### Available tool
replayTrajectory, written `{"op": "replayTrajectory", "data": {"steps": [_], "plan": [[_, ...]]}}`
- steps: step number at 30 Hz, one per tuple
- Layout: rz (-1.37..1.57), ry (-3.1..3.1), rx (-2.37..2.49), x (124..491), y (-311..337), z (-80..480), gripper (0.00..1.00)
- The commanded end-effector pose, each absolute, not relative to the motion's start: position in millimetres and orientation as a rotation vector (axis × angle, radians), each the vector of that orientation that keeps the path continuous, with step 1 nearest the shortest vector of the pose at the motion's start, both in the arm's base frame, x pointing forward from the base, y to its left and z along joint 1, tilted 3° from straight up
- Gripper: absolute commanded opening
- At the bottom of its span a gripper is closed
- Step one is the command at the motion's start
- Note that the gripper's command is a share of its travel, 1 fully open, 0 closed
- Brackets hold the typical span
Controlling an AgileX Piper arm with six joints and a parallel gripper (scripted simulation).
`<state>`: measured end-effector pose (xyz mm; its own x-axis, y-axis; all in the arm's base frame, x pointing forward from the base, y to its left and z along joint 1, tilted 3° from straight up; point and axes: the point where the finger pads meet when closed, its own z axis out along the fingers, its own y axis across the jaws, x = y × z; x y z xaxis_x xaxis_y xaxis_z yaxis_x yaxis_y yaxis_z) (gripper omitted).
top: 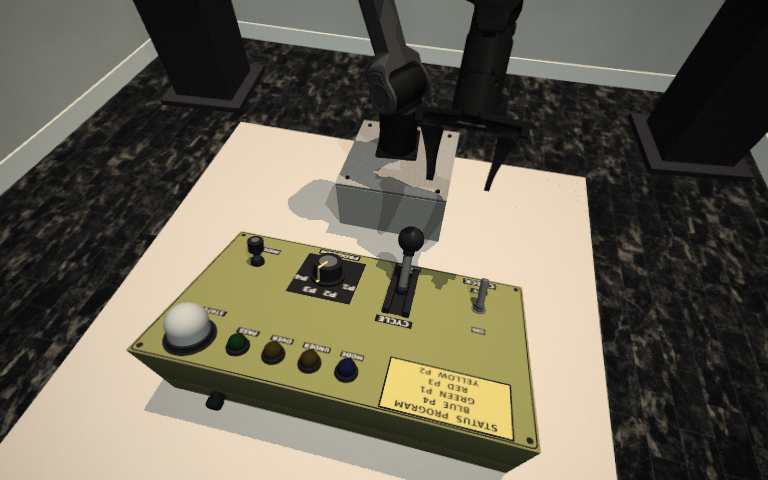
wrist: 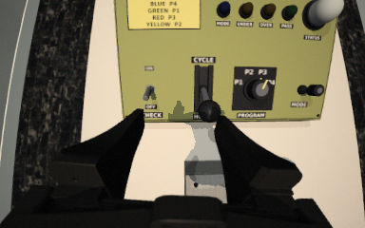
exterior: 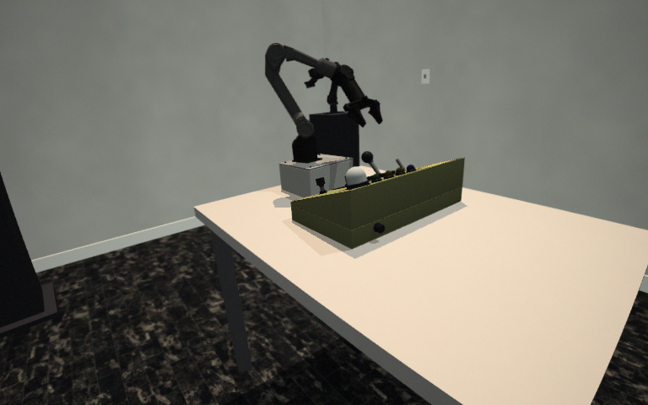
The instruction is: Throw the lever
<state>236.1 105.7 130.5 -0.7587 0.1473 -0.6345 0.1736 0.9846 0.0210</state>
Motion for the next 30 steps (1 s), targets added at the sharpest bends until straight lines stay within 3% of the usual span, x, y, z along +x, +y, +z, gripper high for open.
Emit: {"op": "replayTrajectory", "data": {"steps": [1, 22, 30], "plan": [[-0.057, 2.461, 0.217, 237, 102, 130, 1.0], [0.008, 2.565, 0.079, 260, 41, 148, 1.0], [0.001, 2.471, 0.006, 276, -11, 169, 1.0]]}}
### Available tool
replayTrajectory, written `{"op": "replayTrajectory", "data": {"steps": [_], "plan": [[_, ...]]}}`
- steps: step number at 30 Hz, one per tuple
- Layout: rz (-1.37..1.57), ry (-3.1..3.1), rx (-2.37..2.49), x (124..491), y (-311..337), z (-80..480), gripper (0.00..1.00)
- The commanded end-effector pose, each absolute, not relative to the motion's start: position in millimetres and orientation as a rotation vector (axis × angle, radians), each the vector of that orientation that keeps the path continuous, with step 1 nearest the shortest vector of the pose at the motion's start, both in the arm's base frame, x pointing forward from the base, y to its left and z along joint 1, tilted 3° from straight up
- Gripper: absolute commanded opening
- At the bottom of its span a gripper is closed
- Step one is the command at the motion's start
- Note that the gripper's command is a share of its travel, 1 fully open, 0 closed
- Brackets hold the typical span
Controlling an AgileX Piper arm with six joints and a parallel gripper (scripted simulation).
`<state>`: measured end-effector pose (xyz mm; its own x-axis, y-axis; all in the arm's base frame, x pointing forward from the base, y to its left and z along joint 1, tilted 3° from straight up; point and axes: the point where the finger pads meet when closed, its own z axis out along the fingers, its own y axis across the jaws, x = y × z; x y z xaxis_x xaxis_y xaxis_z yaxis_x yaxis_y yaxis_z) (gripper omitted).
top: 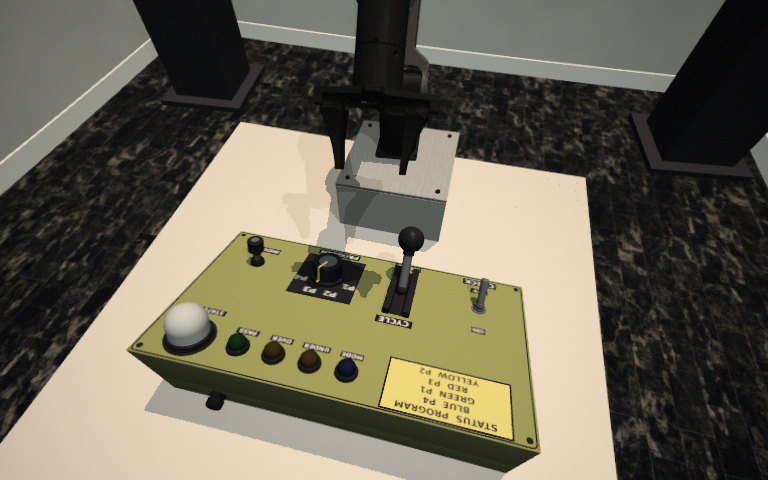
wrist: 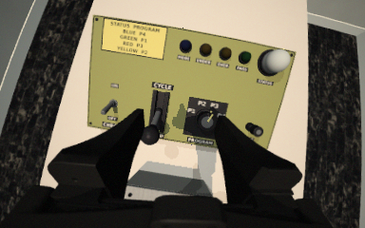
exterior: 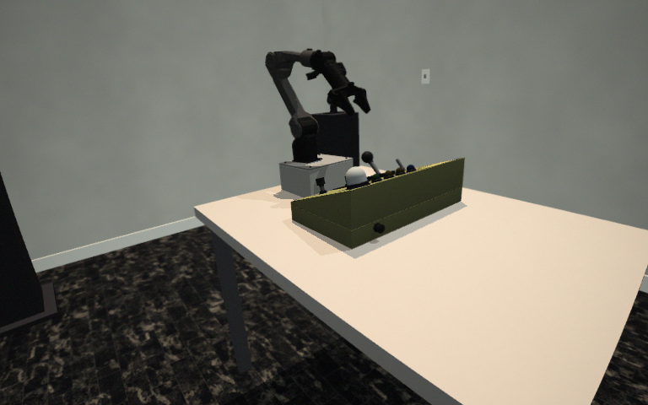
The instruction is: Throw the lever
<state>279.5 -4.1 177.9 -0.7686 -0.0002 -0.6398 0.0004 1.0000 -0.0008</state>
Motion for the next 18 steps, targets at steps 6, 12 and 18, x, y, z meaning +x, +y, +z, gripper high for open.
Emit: {"op": "replayTrajectory", "data": {"steps": [6, 12, 18], "plan": [[0.029, 2.519, 0.051, 259, -48, 135, 1.0], [0.039, 2.507, 0.094, 249, -70, 121, 1.0], [0.023, 2.463, 0.161, 237, -96, 109, 1.0]]}}
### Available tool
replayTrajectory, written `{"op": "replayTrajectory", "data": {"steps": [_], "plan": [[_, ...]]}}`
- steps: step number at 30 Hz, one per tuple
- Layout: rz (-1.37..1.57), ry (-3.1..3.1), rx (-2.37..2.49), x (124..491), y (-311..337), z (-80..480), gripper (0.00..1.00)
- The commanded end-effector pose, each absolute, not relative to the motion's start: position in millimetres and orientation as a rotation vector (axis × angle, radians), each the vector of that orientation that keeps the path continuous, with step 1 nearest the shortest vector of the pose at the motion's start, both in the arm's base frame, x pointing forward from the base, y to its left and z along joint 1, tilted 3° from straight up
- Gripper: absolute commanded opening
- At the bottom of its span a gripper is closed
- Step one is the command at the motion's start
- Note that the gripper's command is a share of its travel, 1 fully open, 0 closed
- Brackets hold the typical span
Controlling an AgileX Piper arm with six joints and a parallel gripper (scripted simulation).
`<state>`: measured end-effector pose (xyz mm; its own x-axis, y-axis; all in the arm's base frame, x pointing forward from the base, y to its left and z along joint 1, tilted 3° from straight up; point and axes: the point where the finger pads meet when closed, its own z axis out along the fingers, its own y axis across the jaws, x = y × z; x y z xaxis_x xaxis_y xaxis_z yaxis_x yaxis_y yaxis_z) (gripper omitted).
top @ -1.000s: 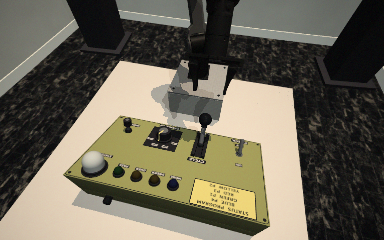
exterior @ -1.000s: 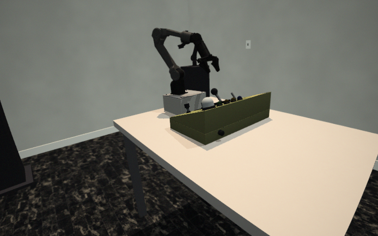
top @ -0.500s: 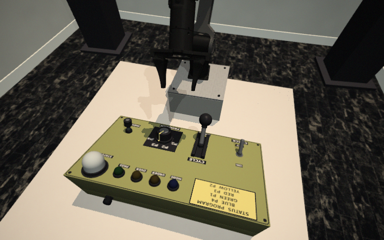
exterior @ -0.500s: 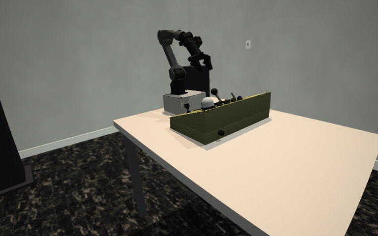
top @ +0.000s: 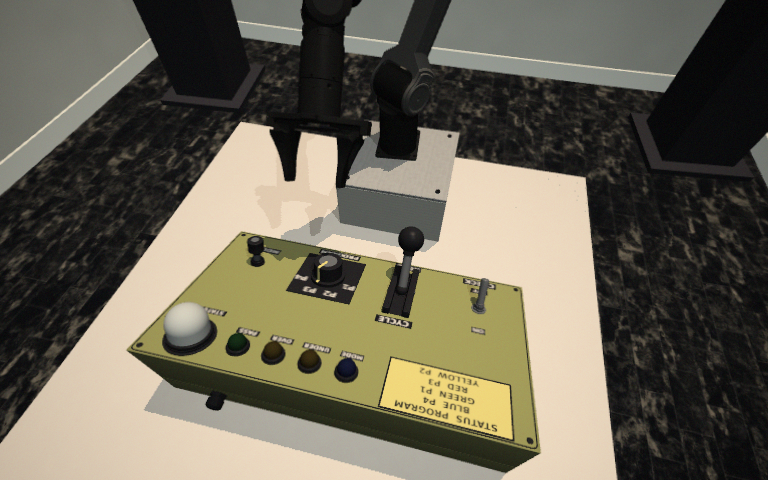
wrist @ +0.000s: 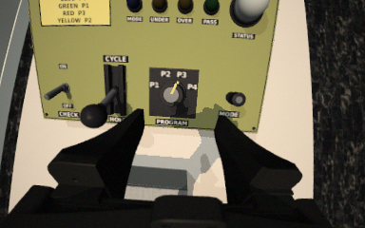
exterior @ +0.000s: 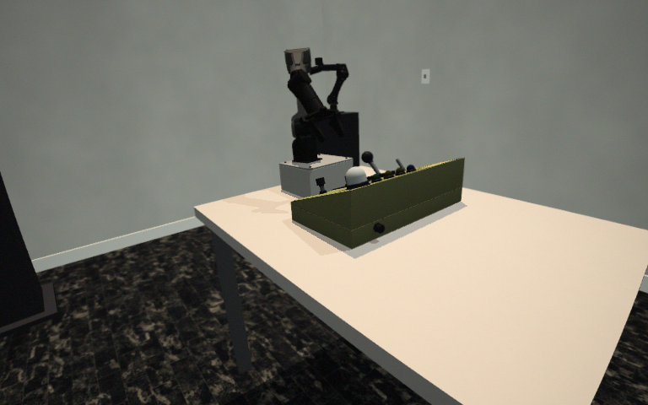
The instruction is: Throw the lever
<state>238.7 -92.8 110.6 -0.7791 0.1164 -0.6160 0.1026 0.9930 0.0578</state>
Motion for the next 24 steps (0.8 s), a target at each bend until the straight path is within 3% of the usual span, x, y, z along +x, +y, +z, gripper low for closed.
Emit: {"op": "replayTrajectory", "data": {"steps": [1, 24], "plan": [[0.017, 2.455, 0.171, 236, -100, 108, 1.0], [-0.03, 2.407, 0.233, 224, -123, 101, 1.0]]}}
